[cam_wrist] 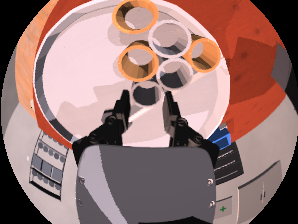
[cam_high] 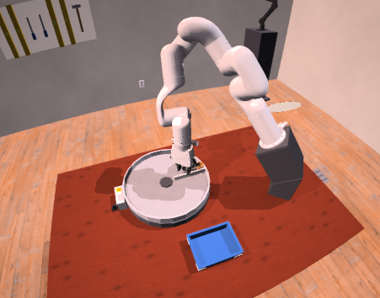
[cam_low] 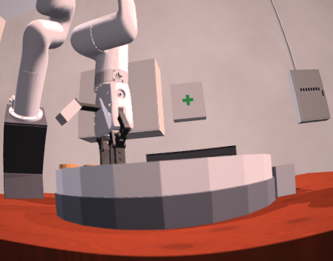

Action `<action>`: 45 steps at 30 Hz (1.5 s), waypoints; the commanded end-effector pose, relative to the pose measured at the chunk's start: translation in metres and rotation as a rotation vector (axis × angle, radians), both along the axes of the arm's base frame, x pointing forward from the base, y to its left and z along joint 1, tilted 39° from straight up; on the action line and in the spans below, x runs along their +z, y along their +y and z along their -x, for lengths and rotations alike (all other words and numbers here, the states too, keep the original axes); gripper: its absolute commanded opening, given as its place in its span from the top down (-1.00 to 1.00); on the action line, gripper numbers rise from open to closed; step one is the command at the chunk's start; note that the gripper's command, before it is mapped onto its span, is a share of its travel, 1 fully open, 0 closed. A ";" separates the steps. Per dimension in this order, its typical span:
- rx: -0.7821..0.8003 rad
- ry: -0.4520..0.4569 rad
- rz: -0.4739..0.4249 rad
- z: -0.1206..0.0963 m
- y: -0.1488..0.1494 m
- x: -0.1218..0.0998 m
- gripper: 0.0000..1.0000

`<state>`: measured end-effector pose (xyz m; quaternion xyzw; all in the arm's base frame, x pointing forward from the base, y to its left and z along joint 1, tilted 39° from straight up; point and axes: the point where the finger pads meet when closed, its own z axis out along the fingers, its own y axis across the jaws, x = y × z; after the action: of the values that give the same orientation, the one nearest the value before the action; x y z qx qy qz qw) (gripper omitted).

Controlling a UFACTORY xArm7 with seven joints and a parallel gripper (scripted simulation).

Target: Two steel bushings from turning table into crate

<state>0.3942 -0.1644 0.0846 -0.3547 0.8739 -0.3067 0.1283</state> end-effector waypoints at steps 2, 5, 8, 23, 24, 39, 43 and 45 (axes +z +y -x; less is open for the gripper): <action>0.001 -0.002 0.000 -0.001 0.000 0.001 0.06; 0.001 -0.002 0.000 -0.001 0.000 0.001 0.06; 0.001 -0.002 0.000 -0.001 0.000 0.001 0.06; 0.001 -0.002 0.000 -0.001 0.000 0.001 1.00; 0.001 -0.002 0.000 -0.001 0.000 0.001 1.00; 0.001 -0.002 0.000 -0.001 0.000 0.001 1.00; 0.001 -0.002 0.000 -0.001 0.000 0.001 1.00; 0.001 -0.002 0.000 -0.001 0.000 0.001 1.00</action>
<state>0.3943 -0.1644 0.0846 -0.3546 0.8738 -0.3068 0.1288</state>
